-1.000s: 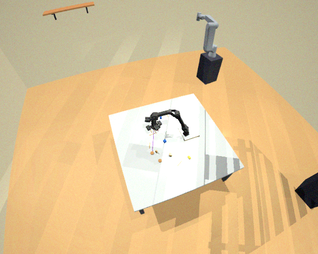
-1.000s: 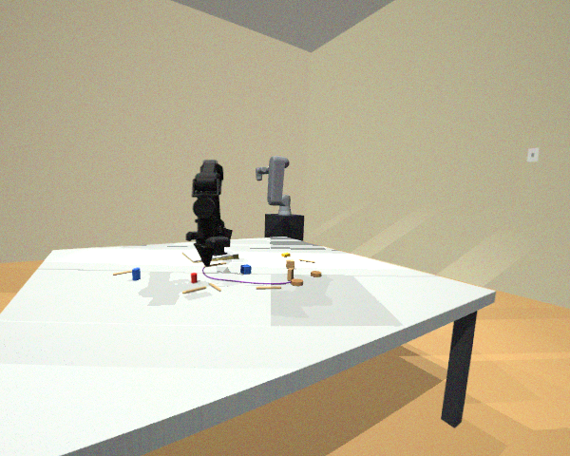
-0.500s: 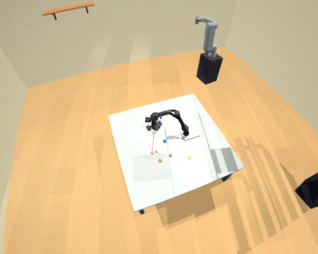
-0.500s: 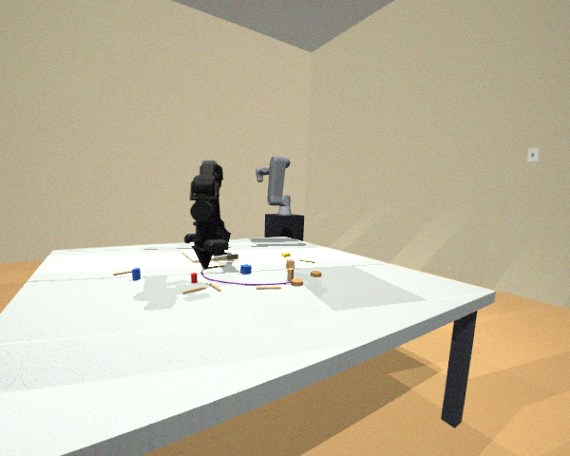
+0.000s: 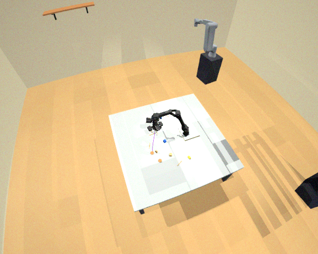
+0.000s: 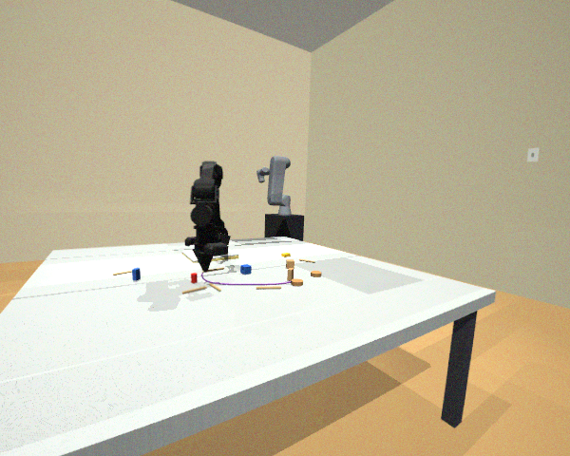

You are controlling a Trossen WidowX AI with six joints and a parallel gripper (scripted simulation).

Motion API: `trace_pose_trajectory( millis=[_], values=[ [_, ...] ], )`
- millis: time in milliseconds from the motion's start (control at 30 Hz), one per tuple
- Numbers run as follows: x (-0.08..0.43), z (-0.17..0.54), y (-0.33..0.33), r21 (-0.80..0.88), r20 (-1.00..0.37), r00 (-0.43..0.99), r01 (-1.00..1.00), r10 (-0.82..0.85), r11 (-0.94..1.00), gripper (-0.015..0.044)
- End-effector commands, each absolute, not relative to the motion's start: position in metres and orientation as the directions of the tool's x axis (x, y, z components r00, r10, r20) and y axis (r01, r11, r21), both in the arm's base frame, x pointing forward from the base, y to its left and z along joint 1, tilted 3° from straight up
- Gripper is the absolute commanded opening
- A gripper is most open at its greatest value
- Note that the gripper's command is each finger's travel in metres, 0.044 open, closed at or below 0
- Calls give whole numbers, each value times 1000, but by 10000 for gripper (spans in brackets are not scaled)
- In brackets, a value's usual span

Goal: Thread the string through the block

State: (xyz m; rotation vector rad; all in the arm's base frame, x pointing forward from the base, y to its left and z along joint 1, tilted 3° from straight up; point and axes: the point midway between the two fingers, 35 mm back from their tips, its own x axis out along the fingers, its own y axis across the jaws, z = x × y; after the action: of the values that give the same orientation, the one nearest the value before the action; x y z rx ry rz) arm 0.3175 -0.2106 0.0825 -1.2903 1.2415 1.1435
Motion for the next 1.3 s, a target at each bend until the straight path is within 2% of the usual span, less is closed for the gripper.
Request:
trace_pose_trajectory(
  millis=[0,1267],
  values=[
    [313,80,-209,-35,-996,35,-999,-87,-10,0],
    [287,51,-194,-32,-996,33,-999,-82,-10,0]
  ],
)
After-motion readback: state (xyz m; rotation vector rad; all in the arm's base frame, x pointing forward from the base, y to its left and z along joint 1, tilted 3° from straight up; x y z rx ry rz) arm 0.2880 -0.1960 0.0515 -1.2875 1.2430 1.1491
